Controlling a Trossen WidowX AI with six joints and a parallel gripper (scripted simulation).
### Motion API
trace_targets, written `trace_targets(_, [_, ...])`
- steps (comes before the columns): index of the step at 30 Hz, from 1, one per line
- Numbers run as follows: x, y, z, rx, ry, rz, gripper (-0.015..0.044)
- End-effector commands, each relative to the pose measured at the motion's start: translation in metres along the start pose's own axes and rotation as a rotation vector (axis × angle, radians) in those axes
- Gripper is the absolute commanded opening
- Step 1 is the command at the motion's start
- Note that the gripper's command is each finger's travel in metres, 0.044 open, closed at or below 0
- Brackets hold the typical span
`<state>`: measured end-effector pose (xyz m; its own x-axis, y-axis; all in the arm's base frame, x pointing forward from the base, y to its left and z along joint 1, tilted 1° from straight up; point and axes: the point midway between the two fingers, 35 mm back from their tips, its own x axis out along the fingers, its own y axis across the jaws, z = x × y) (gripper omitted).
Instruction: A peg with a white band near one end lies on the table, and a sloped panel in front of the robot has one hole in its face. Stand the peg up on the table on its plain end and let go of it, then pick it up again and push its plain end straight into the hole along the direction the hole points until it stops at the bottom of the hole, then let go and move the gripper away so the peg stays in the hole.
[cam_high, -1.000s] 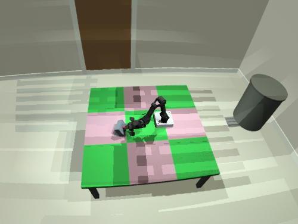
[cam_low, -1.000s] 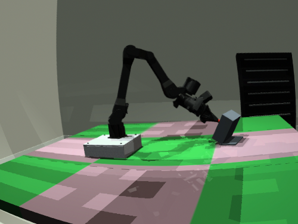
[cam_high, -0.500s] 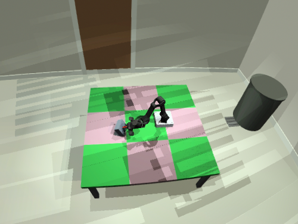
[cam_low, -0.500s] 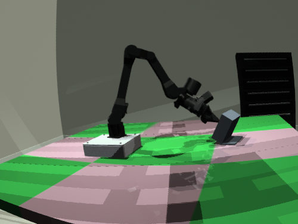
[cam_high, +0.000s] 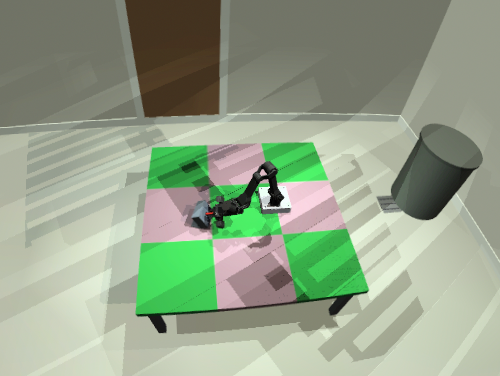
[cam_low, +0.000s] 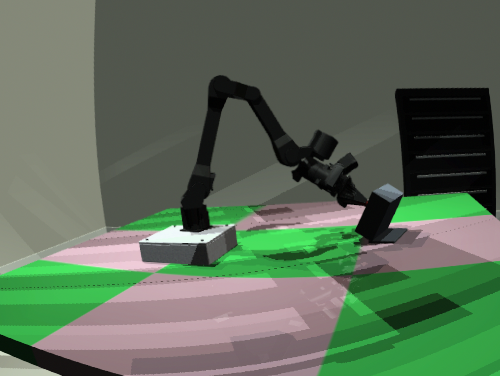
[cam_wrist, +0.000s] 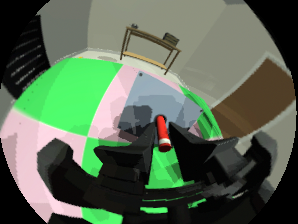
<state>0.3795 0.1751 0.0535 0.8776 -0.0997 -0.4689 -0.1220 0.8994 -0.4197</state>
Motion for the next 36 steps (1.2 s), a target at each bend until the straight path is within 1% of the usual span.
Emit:
trace_targets(1, [0.0, 0.0, 0.0, 0.0, 0.0, 0.0, 0.0184])
trace_targets(11, [-0.004, 0.0, 0.0, 0.0, 0.001, 0.0, 0.044])
trace_targets(36, [-0.039, 0.004, 0.004, 0.0, 0.004, 0.007, 0.044])
